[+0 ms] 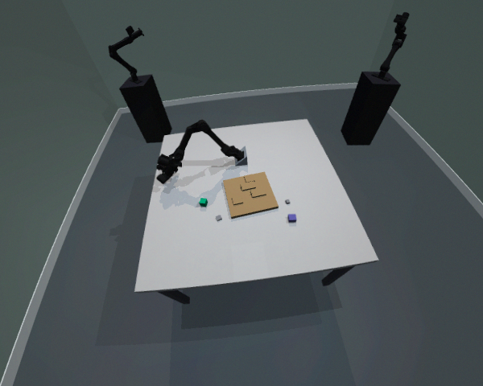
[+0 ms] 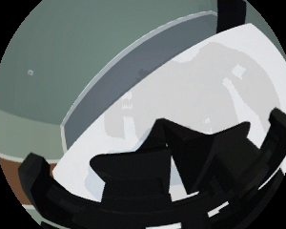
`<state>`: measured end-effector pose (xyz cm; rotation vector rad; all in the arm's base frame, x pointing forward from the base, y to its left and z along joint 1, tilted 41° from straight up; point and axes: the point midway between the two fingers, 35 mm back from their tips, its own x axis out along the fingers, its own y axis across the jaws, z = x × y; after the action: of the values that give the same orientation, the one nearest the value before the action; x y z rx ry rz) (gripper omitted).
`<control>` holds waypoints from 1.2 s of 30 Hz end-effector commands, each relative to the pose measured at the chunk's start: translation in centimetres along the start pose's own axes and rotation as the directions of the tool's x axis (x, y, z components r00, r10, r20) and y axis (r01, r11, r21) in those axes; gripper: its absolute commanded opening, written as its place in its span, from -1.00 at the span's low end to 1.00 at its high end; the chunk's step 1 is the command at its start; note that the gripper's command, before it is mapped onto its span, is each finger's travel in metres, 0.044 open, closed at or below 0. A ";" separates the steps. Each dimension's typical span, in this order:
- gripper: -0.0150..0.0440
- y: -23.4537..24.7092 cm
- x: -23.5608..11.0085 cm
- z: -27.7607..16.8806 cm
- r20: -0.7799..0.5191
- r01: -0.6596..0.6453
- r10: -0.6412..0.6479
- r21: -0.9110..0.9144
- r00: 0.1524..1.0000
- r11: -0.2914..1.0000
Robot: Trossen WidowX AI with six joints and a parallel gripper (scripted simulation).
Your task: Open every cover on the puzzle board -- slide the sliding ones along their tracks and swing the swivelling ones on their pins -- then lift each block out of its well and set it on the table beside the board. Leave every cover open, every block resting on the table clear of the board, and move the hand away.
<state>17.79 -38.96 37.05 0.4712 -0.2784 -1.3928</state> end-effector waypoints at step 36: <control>-0.49 11.1 -7.0 -16.0 -0.435 -0.308 0.164 -0.287 0.886 0.907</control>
<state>32.36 -29.51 30.00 0.4267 0.1727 -1.0674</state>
